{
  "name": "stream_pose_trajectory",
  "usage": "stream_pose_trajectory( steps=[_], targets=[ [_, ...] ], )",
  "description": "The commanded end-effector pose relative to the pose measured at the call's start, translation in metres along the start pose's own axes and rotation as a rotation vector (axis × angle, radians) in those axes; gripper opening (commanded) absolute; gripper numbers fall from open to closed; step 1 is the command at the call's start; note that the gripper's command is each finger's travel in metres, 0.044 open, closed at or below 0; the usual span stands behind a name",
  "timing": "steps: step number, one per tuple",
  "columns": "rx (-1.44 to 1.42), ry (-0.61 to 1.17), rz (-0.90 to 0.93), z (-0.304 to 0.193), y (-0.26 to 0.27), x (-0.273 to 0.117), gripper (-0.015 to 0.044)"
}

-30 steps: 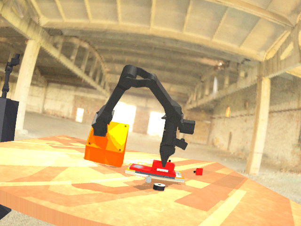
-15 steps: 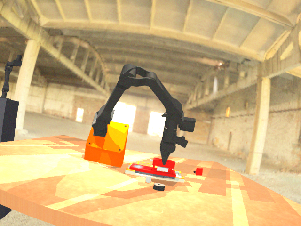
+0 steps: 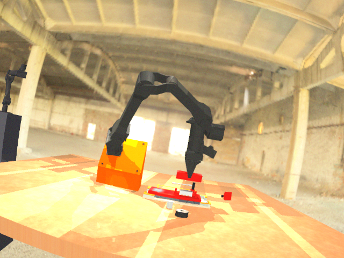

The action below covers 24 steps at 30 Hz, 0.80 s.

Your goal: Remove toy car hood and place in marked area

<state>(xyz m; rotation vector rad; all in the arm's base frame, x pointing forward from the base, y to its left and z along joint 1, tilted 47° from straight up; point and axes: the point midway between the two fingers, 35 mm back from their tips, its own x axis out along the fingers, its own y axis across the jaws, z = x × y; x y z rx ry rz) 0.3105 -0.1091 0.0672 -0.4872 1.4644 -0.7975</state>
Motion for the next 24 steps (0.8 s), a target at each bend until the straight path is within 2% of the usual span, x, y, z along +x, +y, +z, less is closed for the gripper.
stream_pose_trajectory(
  steps=[1, 24],
  targets=[
    [0.000, 0.000, 0.000, 0.000, 0.001, 0.000, 0.0000],
    [-0.001, -0.005, 0.031, 0.005, 0.090, -0.009, 0.0000]
  ],
)
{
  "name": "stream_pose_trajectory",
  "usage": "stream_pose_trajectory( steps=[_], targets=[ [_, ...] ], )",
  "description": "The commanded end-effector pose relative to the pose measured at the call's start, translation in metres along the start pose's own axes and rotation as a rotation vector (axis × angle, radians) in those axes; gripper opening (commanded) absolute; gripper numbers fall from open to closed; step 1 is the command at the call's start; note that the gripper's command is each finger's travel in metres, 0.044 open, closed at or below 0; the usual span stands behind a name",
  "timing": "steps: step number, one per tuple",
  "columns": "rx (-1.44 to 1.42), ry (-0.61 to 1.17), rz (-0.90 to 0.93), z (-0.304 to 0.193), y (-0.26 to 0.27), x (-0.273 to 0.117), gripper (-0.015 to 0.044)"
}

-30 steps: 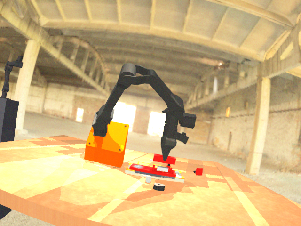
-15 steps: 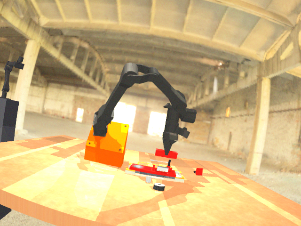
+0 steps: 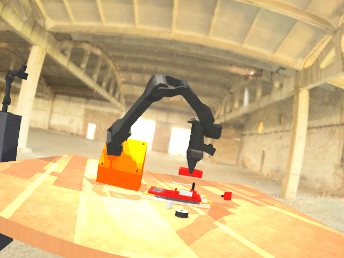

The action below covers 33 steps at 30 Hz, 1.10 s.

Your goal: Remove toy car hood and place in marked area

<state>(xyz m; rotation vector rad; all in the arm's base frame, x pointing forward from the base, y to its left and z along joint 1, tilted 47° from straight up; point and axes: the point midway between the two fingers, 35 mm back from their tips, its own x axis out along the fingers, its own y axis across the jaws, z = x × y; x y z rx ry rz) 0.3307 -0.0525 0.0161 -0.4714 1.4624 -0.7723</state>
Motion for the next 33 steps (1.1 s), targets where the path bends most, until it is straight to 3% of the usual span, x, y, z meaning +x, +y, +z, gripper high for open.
stream_pose_trajectory(
  steps=[1, 33],
  targets=[
    [0.002, 0.003, 0.005, -0.001, 0.016, -0.001, 0.0000],
    [0.011, 0.005, -0.008, -0.038, 0.138, -0.001, 0.0000]
  ],
)
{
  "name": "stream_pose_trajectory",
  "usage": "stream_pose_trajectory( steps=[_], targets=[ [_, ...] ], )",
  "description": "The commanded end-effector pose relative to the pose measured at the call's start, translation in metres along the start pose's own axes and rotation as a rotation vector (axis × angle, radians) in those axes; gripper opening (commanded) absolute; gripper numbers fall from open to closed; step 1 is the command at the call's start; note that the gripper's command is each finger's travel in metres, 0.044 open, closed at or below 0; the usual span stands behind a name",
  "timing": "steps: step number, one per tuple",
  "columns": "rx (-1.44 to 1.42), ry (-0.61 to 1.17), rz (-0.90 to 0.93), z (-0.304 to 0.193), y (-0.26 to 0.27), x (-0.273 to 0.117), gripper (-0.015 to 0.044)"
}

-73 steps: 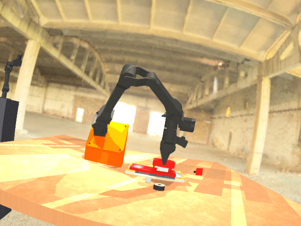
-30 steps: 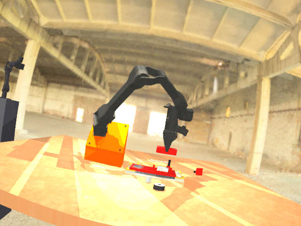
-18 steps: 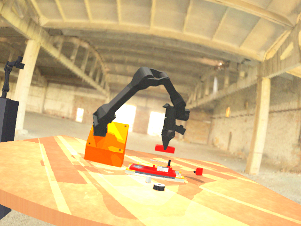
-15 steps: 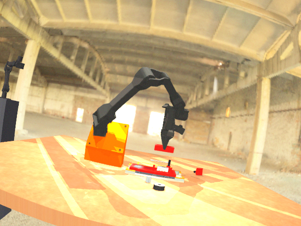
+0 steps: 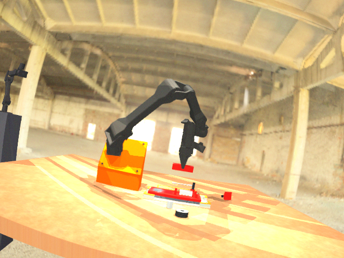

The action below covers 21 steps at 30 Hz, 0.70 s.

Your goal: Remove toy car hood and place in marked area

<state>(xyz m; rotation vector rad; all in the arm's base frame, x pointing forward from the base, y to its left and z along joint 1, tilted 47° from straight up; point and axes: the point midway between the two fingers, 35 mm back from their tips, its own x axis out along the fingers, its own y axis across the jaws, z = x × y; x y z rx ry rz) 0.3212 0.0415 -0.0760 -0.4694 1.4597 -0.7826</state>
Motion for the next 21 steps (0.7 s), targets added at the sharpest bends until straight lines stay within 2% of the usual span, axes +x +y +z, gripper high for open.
stream_pose_trajectory(
  steps=[1, 21],
  targets=[
    [0.004, 0.003, -0.003, -0.0067, 0.0131, 0.0010, 0.0000],
    [0.004, 0.003, -0.004, -0.0071, 0.0158, 0.0104, 0.0000]
  ],
)
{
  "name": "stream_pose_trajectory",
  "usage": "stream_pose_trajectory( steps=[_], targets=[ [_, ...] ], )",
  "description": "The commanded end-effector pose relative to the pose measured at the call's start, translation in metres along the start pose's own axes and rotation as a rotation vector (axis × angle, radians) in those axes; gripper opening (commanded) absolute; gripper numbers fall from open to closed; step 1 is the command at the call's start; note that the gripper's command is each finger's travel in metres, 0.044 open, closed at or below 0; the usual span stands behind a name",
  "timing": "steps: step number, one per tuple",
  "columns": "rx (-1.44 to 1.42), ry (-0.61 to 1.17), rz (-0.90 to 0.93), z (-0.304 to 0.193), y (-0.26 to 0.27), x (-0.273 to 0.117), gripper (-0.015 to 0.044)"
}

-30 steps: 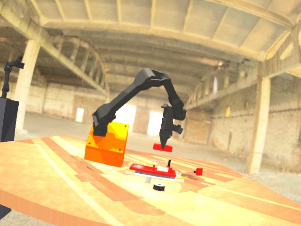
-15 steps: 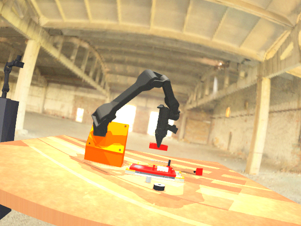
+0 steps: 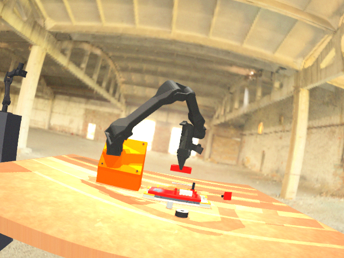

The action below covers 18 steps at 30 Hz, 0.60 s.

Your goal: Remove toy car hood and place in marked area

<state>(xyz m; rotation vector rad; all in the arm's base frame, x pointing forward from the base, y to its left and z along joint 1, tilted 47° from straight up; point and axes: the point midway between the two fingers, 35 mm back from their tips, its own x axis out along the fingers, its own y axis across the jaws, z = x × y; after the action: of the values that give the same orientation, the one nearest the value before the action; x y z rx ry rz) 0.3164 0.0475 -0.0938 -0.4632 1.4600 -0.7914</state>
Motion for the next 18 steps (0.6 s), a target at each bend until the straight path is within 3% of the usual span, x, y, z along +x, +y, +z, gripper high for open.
stream_pose_trajectory(
  steps=[1, 18],
  targets=[
    [-0.004, -0.002, -0.002, 0.000, 0.000, 0.003, 0.0000],
    [-0.004, -0.002, -0.001, 0.001, 0.000, 0.013, 0.0000]
  ],
)
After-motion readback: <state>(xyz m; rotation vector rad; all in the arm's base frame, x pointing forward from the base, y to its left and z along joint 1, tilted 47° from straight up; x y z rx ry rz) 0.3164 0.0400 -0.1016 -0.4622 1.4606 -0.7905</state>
